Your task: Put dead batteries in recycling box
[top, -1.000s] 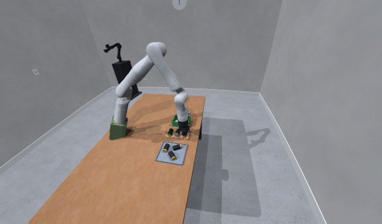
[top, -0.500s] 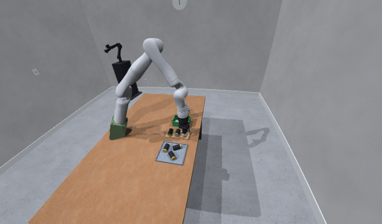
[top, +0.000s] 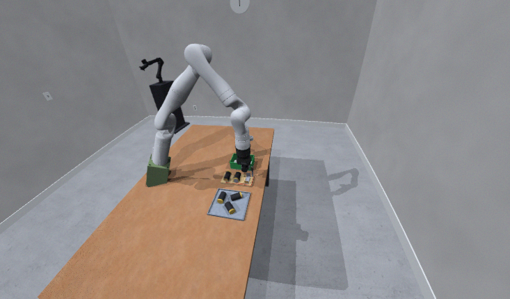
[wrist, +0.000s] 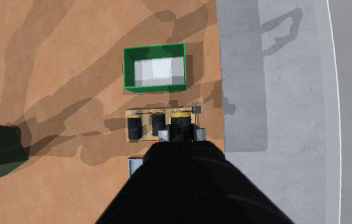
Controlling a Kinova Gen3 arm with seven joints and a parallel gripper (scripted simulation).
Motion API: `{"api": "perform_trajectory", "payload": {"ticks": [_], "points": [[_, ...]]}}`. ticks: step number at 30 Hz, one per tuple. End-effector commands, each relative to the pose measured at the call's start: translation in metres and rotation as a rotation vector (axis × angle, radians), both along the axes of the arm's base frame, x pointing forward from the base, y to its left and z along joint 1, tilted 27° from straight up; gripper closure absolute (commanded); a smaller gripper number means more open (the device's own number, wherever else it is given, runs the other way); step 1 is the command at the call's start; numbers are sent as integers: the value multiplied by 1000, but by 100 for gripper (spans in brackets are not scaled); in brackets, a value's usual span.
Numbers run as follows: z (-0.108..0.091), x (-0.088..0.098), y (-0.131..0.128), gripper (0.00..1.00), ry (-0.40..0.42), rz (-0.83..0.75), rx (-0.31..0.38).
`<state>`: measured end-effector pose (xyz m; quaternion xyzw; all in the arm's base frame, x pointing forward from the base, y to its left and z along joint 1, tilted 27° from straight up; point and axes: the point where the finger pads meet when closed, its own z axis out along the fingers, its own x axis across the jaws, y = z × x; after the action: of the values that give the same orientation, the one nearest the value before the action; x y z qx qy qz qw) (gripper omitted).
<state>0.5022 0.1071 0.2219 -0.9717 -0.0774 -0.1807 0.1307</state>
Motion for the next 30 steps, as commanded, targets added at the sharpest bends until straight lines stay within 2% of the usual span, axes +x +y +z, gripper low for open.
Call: {"api": "perform_trajectory", "payload": {"ticks": [1,10,30], "points": [[23,1,-10,43,-29,-13,-6],[29,-2,-12,43,-29,-13,-6],[23,-6,-26,43,-29,-13,-6]]}}
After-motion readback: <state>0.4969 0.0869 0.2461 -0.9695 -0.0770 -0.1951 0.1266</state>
